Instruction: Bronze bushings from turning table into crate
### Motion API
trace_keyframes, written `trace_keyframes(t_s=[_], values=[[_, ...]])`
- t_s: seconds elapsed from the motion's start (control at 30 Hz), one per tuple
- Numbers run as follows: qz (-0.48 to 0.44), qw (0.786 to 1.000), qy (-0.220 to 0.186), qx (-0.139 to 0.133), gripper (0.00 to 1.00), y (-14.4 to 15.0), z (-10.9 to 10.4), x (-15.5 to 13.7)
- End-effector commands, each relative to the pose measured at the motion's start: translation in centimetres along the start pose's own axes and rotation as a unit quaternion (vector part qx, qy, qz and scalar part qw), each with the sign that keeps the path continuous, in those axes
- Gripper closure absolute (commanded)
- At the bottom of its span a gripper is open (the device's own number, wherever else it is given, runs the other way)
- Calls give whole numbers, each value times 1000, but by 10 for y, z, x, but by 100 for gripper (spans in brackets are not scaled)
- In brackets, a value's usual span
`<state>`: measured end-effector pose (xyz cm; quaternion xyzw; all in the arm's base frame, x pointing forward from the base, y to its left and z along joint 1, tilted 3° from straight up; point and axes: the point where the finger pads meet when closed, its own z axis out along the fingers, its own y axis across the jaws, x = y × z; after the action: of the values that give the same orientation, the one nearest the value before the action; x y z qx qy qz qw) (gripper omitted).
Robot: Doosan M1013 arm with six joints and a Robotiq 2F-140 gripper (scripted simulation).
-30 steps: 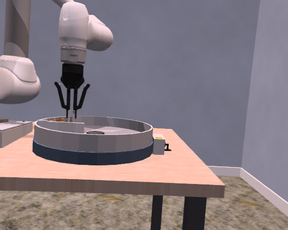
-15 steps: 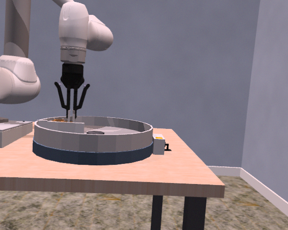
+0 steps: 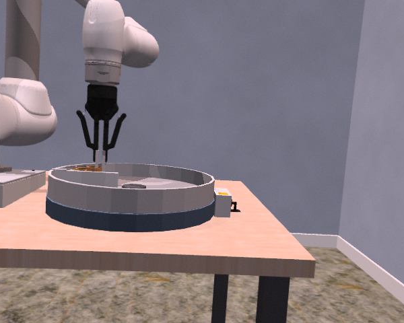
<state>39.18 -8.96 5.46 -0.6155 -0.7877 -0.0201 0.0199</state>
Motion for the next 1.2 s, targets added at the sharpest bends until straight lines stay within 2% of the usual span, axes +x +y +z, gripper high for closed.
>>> trace_keyframes(t_s=[0.0,0.4,1.17], values=[[0,1000,0,0,100,0,-8,0],[0,1000,0,0,100,0,-57,0],[0,1000,0,0,100,0,-61,0]])
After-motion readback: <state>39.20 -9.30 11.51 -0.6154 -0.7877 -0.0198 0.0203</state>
